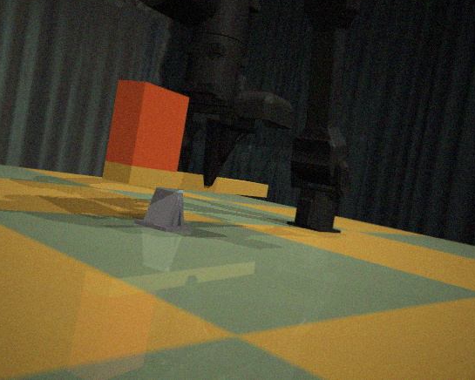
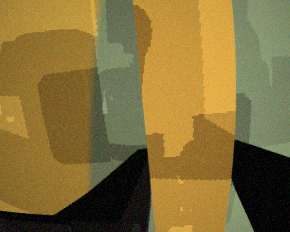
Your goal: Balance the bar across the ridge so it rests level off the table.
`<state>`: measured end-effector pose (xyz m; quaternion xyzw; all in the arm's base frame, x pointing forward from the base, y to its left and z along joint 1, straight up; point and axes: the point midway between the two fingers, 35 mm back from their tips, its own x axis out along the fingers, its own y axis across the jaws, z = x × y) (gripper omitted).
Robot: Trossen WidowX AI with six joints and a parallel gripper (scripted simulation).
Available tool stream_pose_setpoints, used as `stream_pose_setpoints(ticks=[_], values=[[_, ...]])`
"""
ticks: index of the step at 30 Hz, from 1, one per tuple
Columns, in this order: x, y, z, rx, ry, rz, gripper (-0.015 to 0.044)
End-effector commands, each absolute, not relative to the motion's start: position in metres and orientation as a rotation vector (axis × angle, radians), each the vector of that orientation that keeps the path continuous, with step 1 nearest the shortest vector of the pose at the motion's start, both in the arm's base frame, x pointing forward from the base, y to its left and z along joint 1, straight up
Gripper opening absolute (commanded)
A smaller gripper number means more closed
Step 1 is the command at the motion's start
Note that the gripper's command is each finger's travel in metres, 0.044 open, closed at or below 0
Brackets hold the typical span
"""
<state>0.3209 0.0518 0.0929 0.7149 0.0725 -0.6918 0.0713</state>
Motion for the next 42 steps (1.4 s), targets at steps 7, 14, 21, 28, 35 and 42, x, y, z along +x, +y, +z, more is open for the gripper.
stream_pose_setpoints(ticks=[7,14,21,28,35,42], values=[[0.3209,0.0518,0.0929,2.149,0.218,-2.08,0.0169],[0.3209,0.0518,0.0929,2.149,0.218,-2.08,0.017],[0.3209,0.0518,0.0929,2.149,0.218,-2.08,0.0172],[0.3209,0.0518,0.0929,2.149,0.218,-2.08,0.0173],[0.3209,0.0518,0.0929,2.149,0.218,-2.08,0.0185],[0.3209,0.0518,0.0929,2.149,0.218,-2.08,0.0211]])
